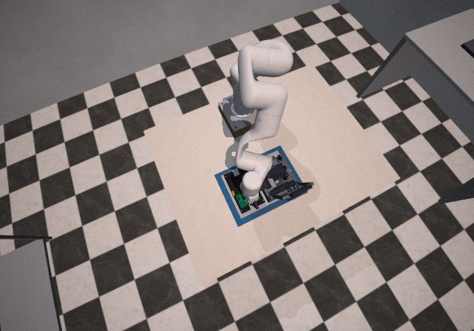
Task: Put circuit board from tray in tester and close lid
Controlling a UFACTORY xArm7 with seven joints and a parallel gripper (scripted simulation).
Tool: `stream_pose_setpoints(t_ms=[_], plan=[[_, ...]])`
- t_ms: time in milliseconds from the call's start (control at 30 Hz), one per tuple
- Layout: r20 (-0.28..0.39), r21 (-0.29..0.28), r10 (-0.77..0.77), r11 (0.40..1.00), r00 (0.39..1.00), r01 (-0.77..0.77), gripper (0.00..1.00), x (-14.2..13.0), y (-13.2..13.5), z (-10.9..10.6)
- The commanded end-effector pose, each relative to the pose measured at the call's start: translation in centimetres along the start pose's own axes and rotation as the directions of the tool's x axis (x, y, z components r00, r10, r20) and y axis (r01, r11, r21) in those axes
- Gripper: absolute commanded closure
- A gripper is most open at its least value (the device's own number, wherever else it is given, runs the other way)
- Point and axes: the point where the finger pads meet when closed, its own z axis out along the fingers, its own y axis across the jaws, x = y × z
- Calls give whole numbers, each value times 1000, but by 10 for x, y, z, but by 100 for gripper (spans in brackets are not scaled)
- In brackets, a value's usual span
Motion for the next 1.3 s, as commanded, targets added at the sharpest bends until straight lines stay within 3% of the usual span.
stream_pose_setpoints(t_ms=[0, 700, 1267], plan=[[1, -5, 0, 1000, 1000, 0, 0, -1, 2, 3], [1, -5, 0, 1000, 1000, 0, 0, -1, 2, 30], [1, -5, 0, 1000, 1000, 0, 0, -1, 2, 33]])
